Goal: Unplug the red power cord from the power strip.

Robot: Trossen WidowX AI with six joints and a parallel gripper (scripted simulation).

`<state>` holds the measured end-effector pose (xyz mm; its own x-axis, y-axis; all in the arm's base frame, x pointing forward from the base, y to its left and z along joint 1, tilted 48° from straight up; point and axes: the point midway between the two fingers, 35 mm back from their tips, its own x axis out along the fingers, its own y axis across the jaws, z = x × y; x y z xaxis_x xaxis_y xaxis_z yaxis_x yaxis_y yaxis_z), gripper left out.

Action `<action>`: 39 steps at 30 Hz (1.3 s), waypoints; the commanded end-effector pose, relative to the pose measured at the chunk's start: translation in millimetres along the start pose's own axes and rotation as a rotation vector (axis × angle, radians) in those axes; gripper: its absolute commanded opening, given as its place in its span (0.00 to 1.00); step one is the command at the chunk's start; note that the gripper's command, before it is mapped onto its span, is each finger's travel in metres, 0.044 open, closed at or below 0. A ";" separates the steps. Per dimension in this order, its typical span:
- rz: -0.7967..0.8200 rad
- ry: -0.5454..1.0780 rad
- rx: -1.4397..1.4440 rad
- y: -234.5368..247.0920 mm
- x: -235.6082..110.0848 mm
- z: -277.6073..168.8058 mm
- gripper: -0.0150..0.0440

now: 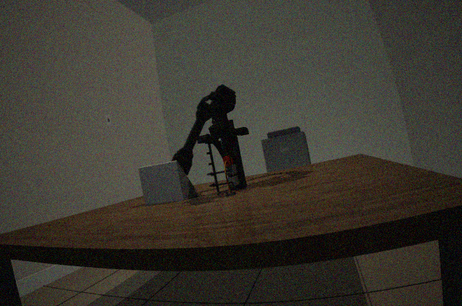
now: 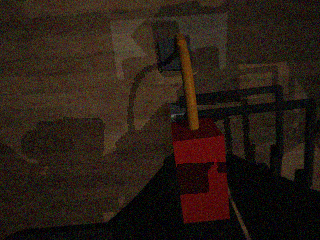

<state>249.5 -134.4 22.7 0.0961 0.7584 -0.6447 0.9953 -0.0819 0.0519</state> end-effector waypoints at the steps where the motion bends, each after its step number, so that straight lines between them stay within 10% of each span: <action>1: 0.012 -0.051 -0.010 2.2 -8.3 21.4 0.25; 5: 0.013 -0.051 -0.009 2.7 -9.7 27.7 0.25; 22: 0.015 -0.049 -0.006 2.2 -9.9 38.9 1.00; 39: 0.015 -0.051 -0.007 0.9 -20.0 80.8 1.00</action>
<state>246.9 -199.5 -26.3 0.1111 0.7276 -0.6769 0.9937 -0.0933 0.0628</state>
